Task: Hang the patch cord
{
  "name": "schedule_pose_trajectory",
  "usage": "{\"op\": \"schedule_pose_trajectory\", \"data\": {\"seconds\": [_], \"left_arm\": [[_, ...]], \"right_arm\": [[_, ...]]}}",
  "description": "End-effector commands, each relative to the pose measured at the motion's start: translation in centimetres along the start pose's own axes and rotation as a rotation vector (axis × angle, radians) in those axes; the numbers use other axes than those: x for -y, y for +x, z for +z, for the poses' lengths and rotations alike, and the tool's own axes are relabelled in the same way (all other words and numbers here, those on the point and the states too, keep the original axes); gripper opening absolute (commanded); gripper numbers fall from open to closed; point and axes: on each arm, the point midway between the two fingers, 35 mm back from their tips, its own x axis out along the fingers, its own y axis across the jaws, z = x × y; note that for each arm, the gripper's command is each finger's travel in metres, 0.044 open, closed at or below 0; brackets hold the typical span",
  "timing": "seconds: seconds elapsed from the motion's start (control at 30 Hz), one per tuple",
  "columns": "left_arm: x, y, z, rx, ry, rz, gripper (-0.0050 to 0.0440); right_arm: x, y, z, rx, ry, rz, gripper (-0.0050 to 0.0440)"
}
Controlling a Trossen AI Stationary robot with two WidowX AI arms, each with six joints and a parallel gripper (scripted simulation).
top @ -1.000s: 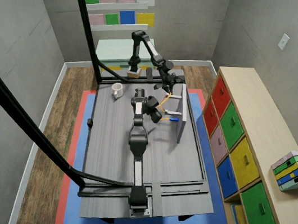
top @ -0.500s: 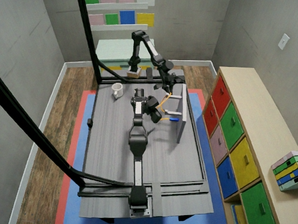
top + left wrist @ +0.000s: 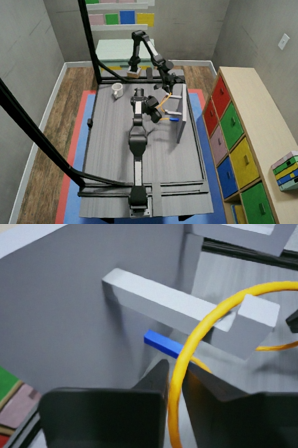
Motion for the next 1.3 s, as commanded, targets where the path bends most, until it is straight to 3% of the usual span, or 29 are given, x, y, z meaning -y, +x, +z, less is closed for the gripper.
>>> {"op": "schedule_pose_trajectory", "data": {"seconds": [0.0,1.27], "left_arm": [[-0.1,-0.7,1.2,0.032,0.007,0.003,0.0040],[-0.1,-0.7,1.2,0.032,0.007,0.003,0.0040]], "right_arm": [[-0.2,-2.3,2.6,0.036,0.049,0.039,0.0025],[0.0,-3.7,4.6,0.069,0.063,0.040,0.0025]]}}
